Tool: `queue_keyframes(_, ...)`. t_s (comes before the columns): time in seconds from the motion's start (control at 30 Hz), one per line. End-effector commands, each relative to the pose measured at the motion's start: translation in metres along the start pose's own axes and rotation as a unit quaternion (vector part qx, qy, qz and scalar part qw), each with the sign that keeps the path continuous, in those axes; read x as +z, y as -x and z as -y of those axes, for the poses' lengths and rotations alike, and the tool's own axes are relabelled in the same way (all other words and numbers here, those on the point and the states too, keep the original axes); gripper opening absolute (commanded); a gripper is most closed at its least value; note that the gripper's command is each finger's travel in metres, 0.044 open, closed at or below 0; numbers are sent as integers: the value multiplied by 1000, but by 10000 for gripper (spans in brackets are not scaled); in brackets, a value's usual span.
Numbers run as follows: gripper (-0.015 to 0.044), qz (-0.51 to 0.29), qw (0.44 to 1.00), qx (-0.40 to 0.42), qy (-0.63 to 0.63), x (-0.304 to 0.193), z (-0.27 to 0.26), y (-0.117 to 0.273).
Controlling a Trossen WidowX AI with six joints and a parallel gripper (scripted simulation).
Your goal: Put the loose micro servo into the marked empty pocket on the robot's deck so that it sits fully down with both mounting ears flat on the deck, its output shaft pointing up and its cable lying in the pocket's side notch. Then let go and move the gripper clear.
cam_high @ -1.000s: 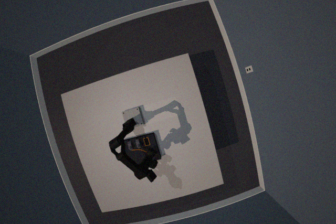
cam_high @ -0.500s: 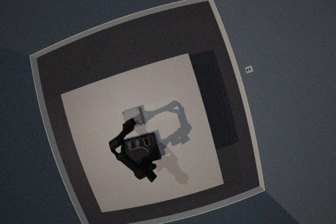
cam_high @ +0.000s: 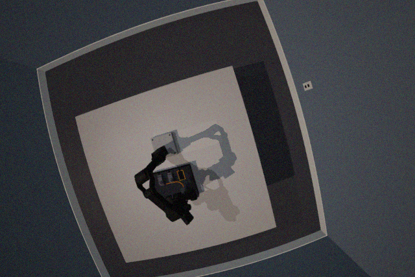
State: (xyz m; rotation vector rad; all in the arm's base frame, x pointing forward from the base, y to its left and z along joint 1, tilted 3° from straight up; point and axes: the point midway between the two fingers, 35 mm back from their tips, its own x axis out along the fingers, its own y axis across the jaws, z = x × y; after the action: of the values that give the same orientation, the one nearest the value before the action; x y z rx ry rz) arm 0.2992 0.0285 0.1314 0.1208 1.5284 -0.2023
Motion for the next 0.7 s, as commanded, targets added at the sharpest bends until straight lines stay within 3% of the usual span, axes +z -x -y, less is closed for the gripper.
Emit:
queue_keyframes(0.0, 0, 1, 1000, 0, -4, -9, 0, 1)
queue_keyframes(0.67, 0, -3, 1000, 0, -4, -105, -1, 0)
